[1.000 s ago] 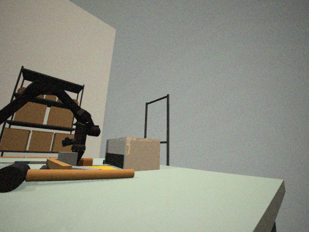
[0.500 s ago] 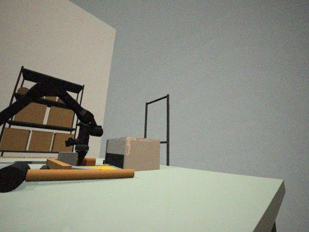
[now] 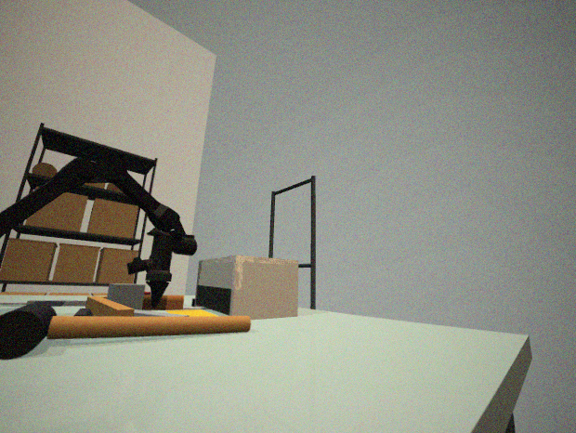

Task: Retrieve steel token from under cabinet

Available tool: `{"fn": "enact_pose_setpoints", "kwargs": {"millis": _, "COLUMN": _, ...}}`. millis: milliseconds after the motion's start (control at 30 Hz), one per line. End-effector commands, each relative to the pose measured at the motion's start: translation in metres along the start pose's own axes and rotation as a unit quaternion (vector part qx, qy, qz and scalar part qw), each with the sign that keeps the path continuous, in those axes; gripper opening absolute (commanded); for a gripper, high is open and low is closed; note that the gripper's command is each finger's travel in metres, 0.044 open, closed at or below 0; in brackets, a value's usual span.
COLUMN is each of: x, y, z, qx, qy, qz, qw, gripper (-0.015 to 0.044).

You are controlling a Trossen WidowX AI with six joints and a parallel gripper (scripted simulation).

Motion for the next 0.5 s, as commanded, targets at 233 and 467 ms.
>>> {"fn": "enact_pose_setpoints", "kwargs": {"millis": 233, "x": 0.006, "y": -0.007, "z": 0.001, "qx": 0.005, "qy": 0.001, "qz": -0.001, "qw": 1.000, "gripper": 0.0000}}
{"fn": "enact_pose_setpoints", "kwargs": {"millis": 467, "x": 0.014, "y": -0.005, "z": 0.001, "qx": 0.005, "qy": 0.001, "qz": -0.001, "qw": 1.000, "gripper": 0.0000}}
Point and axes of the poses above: the point midway between the two fingers, 35 mm back from their tips, its own z axis out along the fingers, its own x axis across the jaws, y = z × x, the point moved 5 cm from there along -z, back along the fingers, and after that the axes turned 11 degrees about -z, right-handed, at the moved point
